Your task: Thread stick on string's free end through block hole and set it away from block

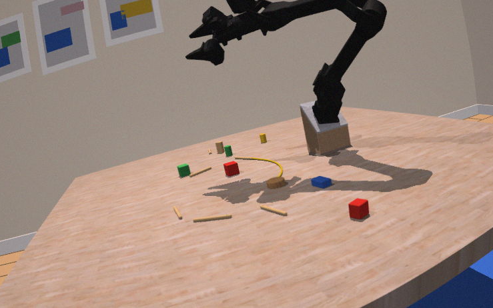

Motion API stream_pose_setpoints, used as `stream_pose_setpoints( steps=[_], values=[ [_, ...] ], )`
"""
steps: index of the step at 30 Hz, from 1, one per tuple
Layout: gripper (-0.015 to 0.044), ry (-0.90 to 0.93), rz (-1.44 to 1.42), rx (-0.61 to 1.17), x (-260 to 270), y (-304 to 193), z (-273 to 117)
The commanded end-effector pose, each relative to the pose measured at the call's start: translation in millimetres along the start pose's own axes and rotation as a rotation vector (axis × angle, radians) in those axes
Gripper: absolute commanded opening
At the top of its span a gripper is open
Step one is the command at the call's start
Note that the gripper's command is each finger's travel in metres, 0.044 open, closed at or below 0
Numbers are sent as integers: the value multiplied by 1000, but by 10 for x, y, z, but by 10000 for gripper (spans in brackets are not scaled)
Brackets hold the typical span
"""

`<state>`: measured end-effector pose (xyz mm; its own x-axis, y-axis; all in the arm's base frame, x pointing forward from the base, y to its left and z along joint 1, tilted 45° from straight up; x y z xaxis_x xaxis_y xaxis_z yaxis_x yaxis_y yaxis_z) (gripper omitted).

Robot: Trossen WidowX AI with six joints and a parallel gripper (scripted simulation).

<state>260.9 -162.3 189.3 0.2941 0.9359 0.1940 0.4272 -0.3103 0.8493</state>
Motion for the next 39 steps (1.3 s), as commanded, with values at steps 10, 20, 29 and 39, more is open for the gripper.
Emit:
stream_pose_setpoints(
  steps=[10,20,29,39],
  values=[
    [440,597,-707,530,643,-850,679],
    [440,1186,-1038,616,1024,-1351,798],
    [440,1405,-1104,589,1154,-1508,805],
    [440,1405,-1104,589,1154,-1508,805]
  ],
)
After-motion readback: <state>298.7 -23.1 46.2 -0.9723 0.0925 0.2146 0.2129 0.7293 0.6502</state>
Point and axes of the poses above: the point midway between the two fingers, 35 mm back from their tips, its own z axis out along the fingers, its own x axis across the jaws, y = z × x, the point moved 8 cm from there along -z, back along the fingers, and after that the axes turned 15 degrees about z, right-handed, at the moved point
